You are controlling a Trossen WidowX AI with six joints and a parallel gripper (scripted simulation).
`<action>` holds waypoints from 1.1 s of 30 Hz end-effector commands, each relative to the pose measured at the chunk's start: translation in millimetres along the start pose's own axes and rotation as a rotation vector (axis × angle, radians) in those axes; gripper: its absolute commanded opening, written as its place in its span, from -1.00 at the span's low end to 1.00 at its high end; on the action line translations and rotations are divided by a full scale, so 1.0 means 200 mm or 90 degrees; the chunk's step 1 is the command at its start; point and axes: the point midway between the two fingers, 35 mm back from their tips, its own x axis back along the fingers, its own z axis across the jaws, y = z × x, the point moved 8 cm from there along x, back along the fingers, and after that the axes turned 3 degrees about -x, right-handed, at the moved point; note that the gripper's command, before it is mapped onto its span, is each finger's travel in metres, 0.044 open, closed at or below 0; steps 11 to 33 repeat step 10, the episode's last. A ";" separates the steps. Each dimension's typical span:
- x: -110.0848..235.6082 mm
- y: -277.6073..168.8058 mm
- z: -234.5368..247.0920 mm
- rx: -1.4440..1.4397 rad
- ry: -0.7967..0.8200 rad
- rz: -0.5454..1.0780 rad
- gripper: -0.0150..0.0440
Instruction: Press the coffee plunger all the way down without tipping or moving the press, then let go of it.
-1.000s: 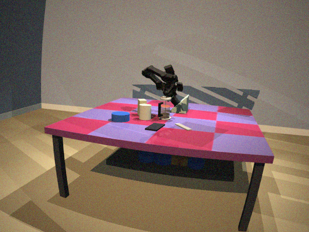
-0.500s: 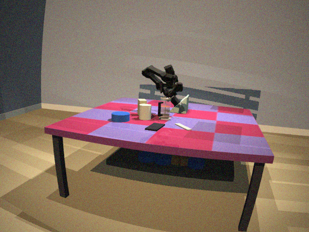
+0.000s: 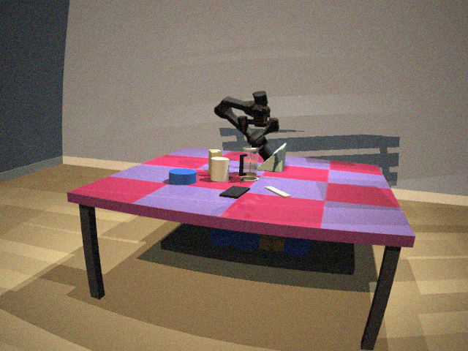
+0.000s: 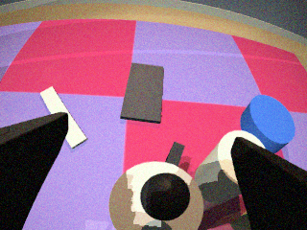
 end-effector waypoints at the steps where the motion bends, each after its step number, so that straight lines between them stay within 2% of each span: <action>1: 0.16 0.13 -0.03 0.002 -0.012 -0.005 1.00; 33: 0.19 0.15 -0.04 0.004 -0.014 -0.008 1.00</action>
